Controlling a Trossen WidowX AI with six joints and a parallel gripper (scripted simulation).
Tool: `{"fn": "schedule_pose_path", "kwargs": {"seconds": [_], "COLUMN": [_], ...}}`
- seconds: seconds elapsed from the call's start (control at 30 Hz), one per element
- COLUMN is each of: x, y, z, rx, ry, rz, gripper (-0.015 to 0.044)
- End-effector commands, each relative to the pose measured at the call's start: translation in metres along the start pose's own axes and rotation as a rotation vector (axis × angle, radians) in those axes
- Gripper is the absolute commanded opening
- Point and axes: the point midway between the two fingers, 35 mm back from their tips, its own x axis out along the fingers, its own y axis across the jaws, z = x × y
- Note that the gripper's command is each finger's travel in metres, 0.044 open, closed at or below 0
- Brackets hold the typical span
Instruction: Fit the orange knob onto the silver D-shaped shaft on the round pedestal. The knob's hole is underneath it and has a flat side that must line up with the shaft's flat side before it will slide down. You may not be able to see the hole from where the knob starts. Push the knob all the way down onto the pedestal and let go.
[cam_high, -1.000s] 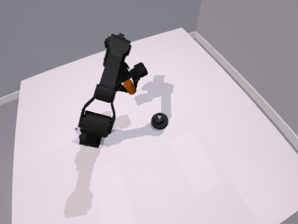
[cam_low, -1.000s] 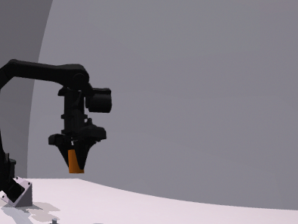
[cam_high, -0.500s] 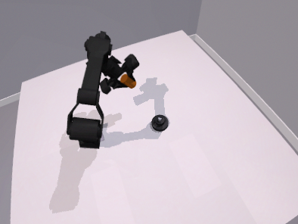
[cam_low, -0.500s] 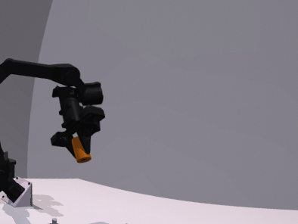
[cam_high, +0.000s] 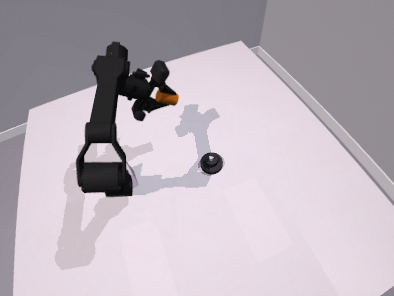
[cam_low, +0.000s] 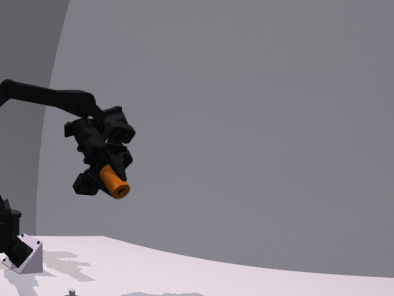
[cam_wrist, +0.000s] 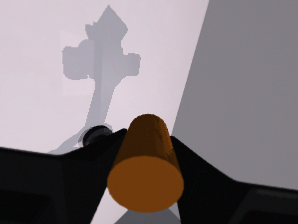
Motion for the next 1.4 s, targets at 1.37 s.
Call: {"fn": "schedule_pose_path", "kwargs": {"seconds": [1.37], "x": [-0.0053], "y": [-0.0028], "z": [0.0045], "rx": [-0.003], "ry": [-0.003], "rz": [-0.191], "gripper": [0.0]}}
